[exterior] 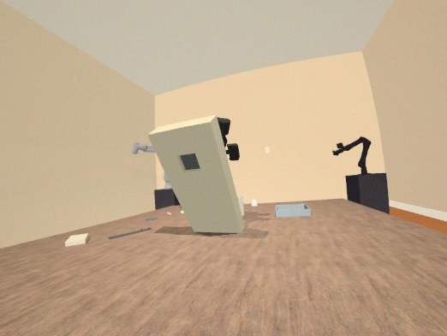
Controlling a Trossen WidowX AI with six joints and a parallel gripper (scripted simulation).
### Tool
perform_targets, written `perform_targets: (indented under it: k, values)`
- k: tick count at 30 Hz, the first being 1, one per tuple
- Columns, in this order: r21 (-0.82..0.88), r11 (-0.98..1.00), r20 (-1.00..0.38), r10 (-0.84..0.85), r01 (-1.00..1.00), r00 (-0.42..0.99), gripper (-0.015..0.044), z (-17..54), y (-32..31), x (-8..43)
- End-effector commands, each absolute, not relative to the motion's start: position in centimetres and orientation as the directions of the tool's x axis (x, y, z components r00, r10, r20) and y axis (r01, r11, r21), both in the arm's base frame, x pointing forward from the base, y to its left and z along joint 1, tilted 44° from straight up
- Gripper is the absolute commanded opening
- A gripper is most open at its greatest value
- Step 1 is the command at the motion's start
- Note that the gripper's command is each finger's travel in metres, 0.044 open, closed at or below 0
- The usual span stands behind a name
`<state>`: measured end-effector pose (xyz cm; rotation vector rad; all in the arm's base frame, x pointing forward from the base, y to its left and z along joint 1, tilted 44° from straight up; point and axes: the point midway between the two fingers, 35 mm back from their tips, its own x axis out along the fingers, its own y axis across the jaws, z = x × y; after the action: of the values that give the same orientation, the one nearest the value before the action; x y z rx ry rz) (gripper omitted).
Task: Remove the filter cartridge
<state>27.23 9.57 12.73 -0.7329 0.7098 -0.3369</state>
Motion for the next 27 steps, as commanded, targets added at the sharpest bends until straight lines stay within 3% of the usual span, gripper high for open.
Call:
perform_targets:
  k: [1, 10, 18, 27]
  values:
    - [-0.706, 0.707, -0.468, -0.510, 0.041, 0.721, 0.0099, 12.8, 9.7, 27.3]
    - [-0.704, 0.708, -0.464, -0.510, 0.048, 0.724, 0.0099, 12.6, 9.4, 27.0]
    - [-0.704, 0.709, -0.463, -0.510, 0.048, 0.725, 0.0099, 16.9, 13.0, 31.1]
    - [-0.704, 0.709, -0.463, -0.510, 0.048, 0.725, 0.0099, 17.3, 13.3, 31.5]
